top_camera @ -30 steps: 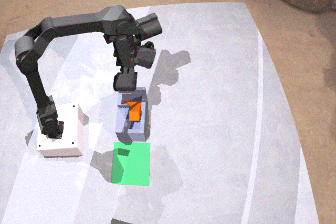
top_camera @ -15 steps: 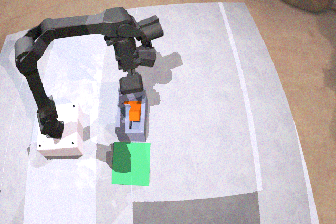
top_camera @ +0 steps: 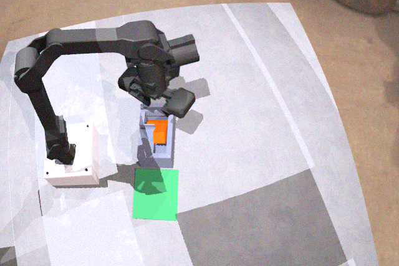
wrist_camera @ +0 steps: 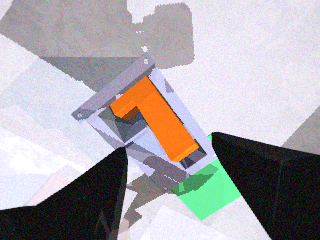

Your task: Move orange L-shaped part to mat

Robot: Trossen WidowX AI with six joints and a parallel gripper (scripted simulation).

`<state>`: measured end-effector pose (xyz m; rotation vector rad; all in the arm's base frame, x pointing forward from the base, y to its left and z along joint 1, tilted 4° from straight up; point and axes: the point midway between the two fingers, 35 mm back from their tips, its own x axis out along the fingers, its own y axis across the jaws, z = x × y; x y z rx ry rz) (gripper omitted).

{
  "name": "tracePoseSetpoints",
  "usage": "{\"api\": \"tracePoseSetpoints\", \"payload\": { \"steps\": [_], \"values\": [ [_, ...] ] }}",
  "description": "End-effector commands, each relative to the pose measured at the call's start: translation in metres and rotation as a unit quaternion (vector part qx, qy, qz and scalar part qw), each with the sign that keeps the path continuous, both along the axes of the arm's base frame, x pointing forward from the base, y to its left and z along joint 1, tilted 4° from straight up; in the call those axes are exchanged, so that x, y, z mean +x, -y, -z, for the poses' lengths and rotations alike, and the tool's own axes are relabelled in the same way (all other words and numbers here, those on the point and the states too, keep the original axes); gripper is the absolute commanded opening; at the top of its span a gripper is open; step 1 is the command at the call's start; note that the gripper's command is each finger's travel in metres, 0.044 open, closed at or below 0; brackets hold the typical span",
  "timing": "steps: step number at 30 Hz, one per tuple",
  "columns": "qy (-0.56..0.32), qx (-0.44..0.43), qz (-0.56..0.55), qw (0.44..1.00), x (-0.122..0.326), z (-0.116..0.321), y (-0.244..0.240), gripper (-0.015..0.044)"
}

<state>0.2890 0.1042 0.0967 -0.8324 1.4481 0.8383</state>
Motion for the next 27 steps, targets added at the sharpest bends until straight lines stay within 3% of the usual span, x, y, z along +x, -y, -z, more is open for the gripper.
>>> {"api": "tracePoseSetpoints", "payload": {
  "steps": [1,27],
  "values": [
    [-0.007,0.004,-0.254,0.967,-0.002,-0.003,0.028,0.028],
    [-0.007,0.004,-0.254,0.967,-0.003,0.037,0.029,0.028]
  ]
}}
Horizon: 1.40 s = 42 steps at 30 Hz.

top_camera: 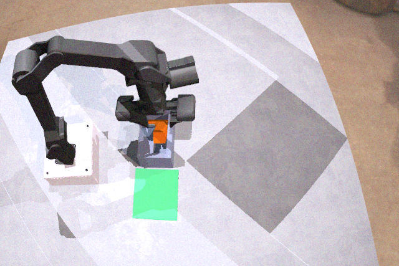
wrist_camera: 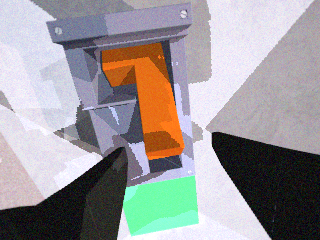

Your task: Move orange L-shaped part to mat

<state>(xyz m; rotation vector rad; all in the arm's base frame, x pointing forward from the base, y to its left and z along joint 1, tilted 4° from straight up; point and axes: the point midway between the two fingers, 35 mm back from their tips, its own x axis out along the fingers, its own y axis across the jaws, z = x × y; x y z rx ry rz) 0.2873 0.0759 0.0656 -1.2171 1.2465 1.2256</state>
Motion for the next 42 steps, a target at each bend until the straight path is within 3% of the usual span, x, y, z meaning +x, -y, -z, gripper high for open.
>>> {"api": "tracePoseSetpoints", "payload": {
  "steps": [1,27,32,42],
  "values": [
    [-0.004,-0.003,-0.002,1.0,-0.002,0.008,0.001,0.028],
    [-0.004,-0.003,-0.002,1.0,-0.004,0.045,0.002,0.028],
    [-0.001,0.0,0.0,1.0,-0.003,0.042,0.001,0.0149],
    [-0.001,0.0,0.0,1.0,-0.003,0.042,0.001,0.0082]
  ]
}}
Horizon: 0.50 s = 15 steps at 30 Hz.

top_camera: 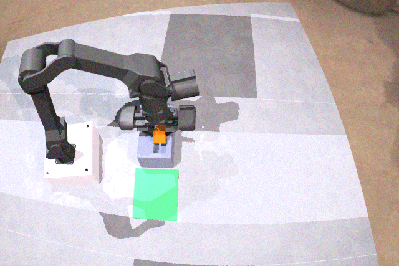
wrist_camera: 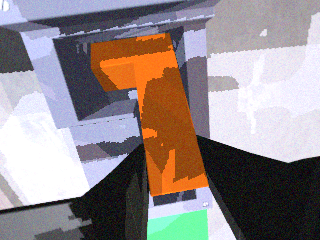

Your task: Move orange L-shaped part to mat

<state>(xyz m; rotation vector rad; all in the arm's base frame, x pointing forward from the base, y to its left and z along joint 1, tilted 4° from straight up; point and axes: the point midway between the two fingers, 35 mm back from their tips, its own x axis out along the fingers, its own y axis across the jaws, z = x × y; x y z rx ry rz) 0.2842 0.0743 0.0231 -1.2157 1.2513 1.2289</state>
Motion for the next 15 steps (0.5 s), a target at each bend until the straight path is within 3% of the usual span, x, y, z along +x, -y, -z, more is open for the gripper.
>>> {"api": "tracePoseSetpoints", "payload": {
  "steps": [1,3,15],
  "values": [
    [0.001,0.0,0.0,1.0,0.0005,-0.0007,-0.0001,0.0056],
    [0.001,0.0,0.0,1.0,0.0005,-0.0007,-0.0001,0.0003],
    [0.0,-0.001,-0.001,1.0,0.0006,-0.0088,-0.0001,0.0]
  ]
}}
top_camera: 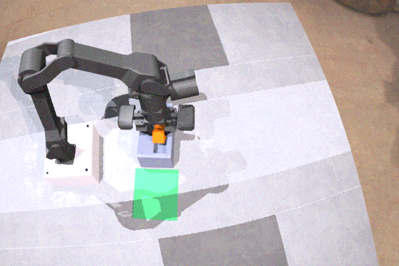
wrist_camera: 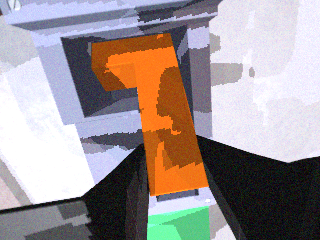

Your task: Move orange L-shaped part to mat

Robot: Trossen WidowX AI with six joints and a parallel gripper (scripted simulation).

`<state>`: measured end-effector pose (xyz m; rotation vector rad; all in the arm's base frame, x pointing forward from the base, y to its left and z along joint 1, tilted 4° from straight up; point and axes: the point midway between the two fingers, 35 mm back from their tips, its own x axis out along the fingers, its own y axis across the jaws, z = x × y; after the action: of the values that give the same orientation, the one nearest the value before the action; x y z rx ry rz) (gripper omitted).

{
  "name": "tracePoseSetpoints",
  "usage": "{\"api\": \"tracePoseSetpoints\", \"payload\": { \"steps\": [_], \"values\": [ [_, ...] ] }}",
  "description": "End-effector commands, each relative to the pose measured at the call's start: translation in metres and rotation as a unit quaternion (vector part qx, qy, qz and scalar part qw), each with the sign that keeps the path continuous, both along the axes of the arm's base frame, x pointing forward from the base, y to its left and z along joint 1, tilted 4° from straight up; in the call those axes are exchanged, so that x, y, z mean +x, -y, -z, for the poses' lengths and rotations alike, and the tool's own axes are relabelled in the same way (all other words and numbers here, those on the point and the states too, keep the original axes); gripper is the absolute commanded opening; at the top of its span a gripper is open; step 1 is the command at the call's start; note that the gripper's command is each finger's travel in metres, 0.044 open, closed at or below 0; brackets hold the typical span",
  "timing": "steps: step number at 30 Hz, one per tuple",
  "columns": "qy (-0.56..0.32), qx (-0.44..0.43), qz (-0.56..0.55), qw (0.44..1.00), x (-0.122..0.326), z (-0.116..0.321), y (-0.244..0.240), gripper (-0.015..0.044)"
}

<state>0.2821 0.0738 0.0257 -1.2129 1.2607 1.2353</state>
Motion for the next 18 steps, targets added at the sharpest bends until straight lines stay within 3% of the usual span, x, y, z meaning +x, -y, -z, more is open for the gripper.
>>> {"api": "tracePoseSetpoints", "payload": {
  "steps": [1,18],
  "values": [
    [0.005,0.001,-0.001,1.0,0.003,-0.008,-0.001,0.0],
    [0.004,0.0,-0.001,1.0,0.003,-0.033,-0.001,0.0]
  ]
}}
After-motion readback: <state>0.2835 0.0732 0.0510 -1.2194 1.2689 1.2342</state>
